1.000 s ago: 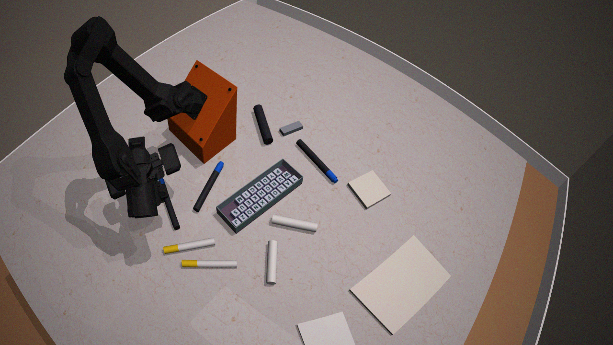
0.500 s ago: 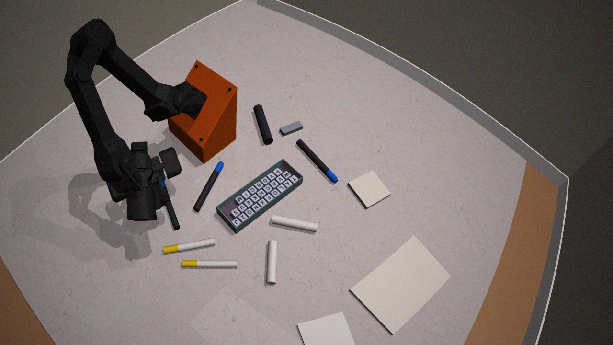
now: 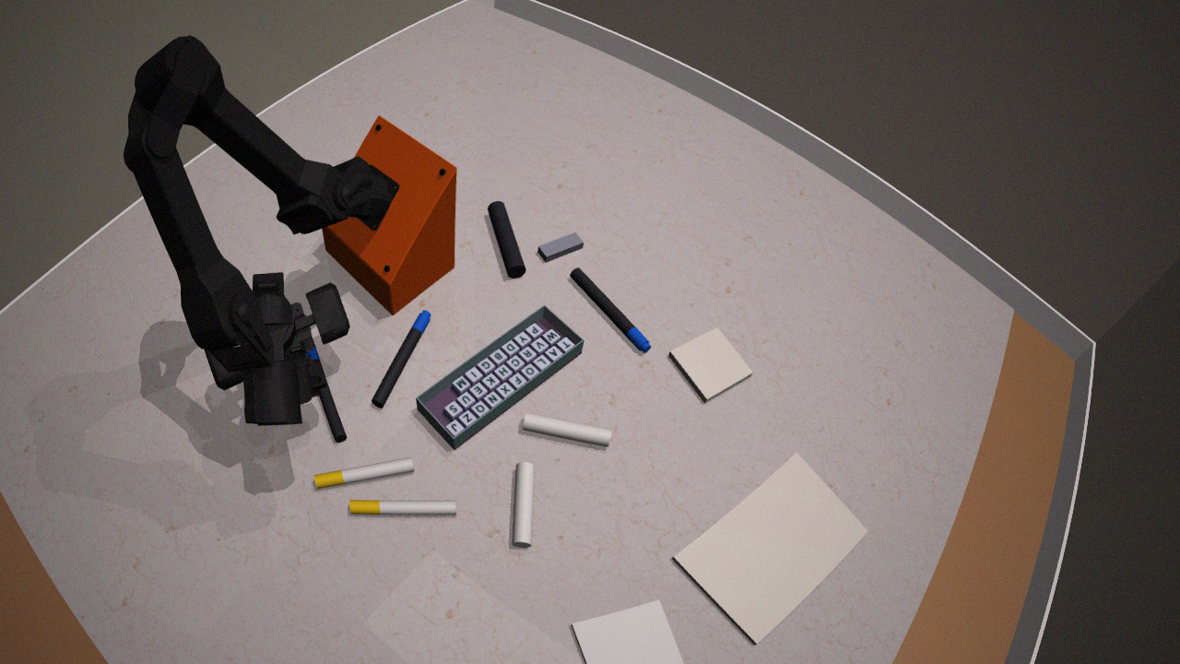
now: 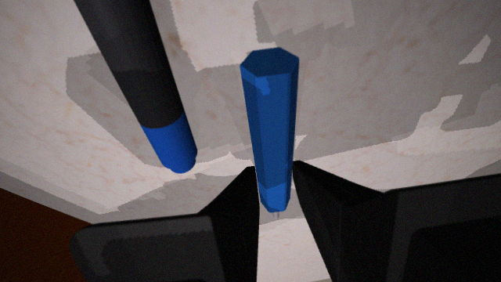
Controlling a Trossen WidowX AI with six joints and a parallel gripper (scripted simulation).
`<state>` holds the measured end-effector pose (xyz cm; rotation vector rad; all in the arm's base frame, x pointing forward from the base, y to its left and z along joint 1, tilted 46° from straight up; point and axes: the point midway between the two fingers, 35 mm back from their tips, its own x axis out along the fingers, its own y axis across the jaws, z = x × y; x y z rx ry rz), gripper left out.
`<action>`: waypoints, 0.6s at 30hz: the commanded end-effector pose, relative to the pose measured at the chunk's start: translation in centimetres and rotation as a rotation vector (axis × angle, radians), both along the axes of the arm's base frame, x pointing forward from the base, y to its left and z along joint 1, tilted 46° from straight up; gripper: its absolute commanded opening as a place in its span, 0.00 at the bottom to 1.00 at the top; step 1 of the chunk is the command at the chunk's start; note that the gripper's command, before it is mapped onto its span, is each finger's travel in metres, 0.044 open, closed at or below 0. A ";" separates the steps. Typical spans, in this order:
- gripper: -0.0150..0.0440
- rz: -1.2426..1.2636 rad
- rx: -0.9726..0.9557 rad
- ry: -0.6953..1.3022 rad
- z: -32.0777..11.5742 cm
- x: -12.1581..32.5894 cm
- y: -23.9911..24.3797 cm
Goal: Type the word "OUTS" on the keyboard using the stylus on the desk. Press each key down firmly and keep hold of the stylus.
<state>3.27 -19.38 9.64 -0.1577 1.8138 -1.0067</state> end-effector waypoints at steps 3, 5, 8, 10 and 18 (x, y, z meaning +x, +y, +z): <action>0.25 -0.001 0.001 -0.002 0.5 0.1 0.5; 0.25 -0.001 0.003 -0.004 0.9 0.2 1.0; 0.25 -0.001 0.004 -0.004 1.7 0.3 1.9; 0.25 0.000 0.004 -0.004 2.3 0.2 2.6; 0.25 0.009 0.007 0.000 3.1 0.2 3.4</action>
